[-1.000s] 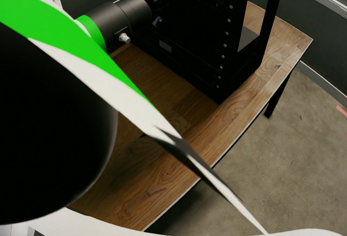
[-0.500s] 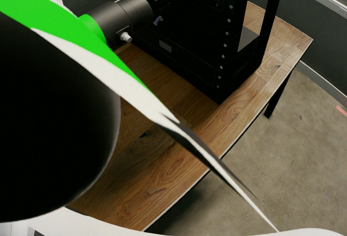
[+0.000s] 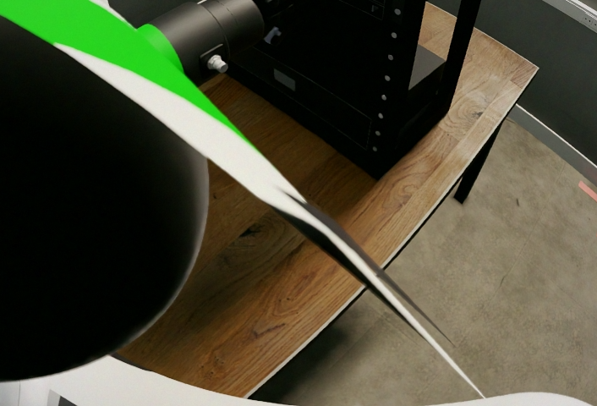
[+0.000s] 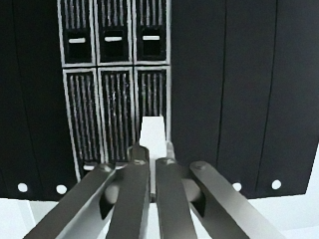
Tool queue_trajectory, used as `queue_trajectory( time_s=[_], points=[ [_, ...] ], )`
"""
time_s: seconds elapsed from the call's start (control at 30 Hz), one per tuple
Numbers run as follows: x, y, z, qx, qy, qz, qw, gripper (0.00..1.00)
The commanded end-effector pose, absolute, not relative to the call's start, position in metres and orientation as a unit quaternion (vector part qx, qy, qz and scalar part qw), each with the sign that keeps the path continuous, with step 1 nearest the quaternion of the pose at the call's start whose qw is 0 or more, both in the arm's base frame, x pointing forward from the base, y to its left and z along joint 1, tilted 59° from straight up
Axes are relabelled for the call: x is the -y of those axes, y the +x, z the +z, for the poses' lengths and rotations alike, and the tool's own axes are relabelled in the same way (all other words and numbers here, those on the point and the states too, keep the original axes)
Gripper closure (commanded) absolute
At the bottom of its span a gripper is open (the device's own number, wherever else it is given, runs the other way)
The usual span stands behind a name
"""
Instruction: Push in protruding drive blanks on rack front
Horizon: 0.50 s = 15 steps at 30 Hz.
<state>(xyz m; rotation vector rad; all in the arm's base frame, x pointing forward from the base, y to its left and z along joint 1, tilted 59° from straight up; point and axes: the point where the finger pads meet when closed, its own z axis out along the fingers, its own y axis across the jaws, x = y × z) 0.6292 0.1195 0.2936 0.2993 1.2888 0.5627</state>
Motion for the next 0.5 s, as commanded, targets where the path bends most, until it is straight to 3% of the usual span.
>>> queue_trajectory(
  time_s=[0.0, 0.47],
  points=[
    [-0.1203, 0.6293, 0.2941, -0.59, 0.137, 0.258, 0.753, 0.9],
    [-0.1203, 0.6293, 0.2941, -0.59, 0.137, 0.258, 0.753, 0.9]
  ],
)
